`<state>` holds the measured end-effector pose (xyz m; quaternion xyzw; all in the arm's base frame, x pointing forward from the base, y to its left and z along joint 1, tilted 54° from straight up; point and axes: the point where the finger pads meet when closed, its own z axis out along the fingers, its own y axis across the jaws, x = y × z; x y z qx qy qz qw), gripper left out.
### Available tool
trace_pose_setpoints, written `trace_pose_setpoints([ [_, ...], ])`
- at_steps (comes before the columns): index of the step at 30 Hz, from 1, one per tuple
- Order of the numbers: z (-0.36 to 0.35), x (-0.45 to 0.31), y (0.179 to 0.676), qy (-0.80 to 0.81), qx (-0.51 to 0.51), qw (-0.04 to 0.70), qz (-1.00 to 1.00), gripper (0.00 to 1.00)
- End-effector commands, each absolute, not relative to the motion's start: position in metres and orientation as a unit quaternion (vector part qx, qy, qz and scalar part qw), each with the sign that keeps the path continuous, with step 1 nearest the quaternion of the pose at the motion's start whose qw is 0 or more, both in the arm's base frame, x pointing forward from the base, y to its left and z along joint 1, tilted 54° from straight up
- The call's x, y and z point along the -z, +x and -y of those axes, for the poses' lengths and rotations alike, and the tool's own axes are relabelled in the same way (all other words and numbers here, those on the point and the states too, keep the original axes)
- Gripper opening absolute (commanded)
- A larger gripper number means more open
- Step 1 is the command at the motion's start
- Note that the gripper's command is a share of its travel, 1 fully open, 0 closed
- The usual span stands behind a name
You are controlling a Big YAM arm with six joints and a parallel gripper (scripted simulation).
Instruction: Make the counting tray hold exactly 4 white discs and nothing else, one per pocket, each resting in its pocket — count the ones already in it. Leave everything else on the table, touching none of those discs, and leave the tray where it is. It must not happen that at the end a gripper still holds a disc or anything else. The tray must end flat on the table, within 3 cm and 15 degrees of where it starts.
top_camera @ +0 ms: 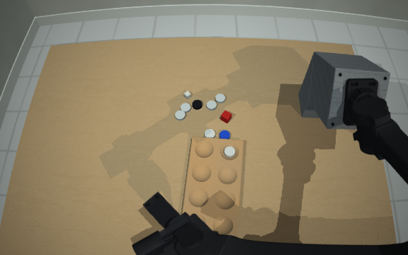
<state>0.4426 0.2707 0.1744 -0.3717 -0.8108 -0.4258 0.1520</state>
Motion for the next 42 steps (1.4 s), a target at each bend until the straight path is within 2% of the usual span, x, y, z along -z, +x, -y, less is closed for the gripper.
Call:
trace_pose_setpoints([
  [1, -0.278, -0.177, 0.443, -0.359, 0.429, 0.148, 0.816, 0.45],
  [20, -0.278, -0.177, 0.443, -0.359, 0.429, 0.148, 0.816, 0.45],
  [29, -0.255, -0.197, 0.46, -0.358, 0.446, 0.104, 0.814, 0.45],
  [39, -0.23, -0.215, 0.48, -0.303, 0.453, -0.011, 0.838, 0.45],
  [41, -0.231, -0.216, 0.48, -0.302, 0.454, -0.01, 0.838, 0.45],
  [42, -0.224, -0.221, 0.485, -0.29, 0.452, -0.038, 0.843, 0.45],
])
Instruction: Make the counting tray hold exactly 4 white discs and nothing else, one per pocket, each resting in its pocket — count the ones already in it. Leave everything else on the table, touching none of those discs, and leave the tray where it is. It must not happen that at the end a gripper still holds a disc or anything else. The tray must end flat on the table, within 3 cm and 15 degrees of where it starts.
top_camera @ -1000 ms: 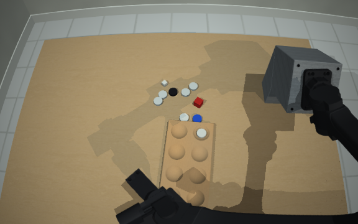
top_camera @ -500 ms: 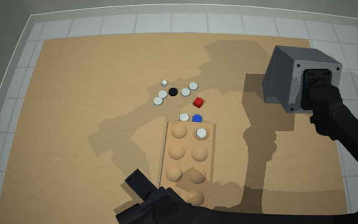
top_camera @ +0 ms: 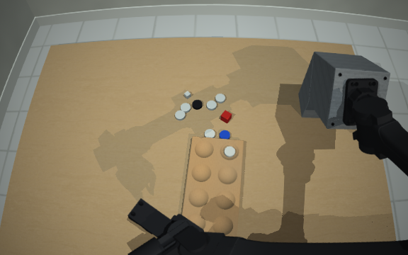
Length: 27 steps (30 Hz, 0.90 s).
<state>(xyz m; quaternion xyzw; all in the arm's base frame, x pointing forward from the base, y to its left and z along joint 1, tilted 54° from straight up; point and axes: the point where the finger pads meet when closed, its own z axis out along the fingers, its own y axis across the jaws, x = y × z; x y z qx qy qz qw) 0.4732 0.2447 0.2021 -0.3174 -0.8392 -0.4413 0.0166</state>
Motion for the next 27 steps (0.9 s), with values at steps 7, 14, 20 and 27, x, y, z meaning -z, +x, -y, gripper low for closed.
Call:
trace_pose_setpoints([
  [7, -0.218, -0.229, 0.491, -0.275, 0.451, -0.07, 0.846, 0.45],
  [14, -0.202, -0.249, 0.505, -0.24, 0.445, -0.142, 0.851, 0.45],
  [20, -0.193, -0.259, 0.511, -0.222, 0.437, -0.181, 0.853, 0.45],
  [27, -0.171, -0.281, 0.522, -0.185, 0.413, -0.264, 0.852, 0.45],
])
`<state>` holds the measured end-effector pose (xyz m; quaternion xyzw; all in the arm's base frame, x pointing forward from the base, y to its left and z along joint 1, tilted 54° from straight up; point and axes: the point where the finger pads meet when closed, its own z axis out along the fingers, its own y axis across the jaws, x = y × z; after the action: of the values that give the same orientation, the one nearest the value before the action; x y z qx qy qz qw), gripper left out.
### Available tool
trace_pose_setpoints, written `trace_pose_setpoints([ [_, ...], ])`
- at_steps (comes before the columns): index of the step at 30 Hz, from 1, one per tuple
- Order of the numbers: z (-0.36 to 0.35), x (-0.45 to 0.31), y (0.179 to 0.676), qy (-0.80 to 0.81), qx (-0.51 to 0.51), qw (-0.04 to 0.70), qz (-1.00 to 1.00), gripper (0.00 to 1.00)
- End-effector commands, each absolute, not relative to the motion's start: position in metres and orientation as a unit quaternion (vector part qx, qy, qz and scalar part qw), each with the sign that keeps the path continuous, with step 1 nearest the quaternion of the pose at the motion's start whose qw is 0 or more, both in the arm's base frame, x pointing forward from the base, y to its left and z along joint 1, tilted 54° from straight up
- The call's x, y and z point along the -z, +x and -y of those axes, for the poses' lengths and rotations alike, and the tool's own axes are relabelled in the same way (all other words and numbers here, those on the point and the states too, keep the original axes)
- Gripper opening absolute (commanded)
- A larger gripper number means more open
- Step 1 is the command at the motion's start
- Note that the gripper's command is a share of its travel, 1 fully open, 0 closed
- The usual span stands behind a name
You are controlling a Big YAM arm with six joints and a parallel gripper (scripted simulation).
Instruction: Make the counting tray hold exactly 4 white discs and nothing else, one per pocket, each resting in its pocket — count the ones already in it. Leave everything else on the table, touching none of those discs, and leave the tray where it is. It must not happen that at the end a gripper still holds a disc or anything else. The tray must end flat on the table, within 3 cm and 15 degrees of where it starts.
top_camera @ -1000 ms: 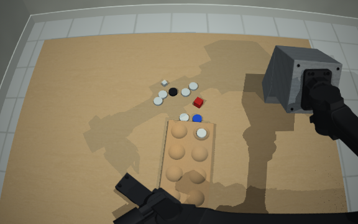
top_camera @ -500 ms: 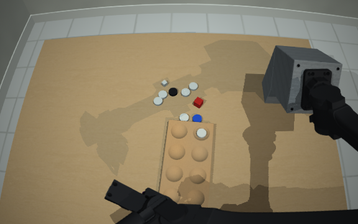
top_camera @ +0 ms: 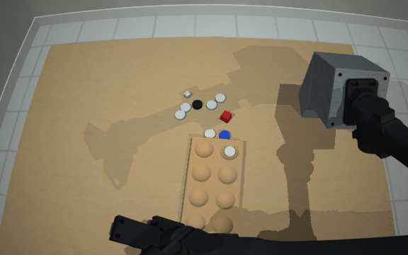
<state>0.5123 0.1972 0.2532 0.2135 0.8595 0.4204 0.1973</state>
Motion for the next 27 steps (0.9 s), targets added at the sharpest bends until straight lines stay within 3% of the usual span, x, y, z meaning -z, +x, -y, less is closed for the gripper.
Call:
trace_pose_setpoints([
  [1, -0.171, -0.281, 0.522, 0.185, -0.413, 0.264, -0.852, 0.45],
  [5, -0.172, -0.282, 0.523, 0.184, -0.414, 0.261, -0.852, 0.45],
  [6, -0.159, -0.295, 0.528, 0.165, -0.396, 0.308, -0.849, 0.45],
  [11, -0.16, -0.301, 0.53, 0.162, -0.4, 0.311, -0.847, 0.45],
  [12, -0.146, -0.313, 0.534, 0.145, -0.377, 0.356, -0.843, 0.45],
  [17, -0.147, -0.313, 0.535, 0.143, -0.379, 0.354, -0.843, 0.45],
  [18, -0.132, -0.328, 0.538, 0.125, -0.352, 0.4, -0.837, 0.45],
  [23, -0.133, -0.333, 0.539, 0.122, -0.355, 0.403, -0.835, 0.45],
  [24, -0.117, -0.346, 0.541, 0.106, -0.324, 0.447, -0.827, 0.45],
  [27, -0.117, -0.35, 0.542, 0.105, -0.325, 0.45, -0.826, 0.45],
])
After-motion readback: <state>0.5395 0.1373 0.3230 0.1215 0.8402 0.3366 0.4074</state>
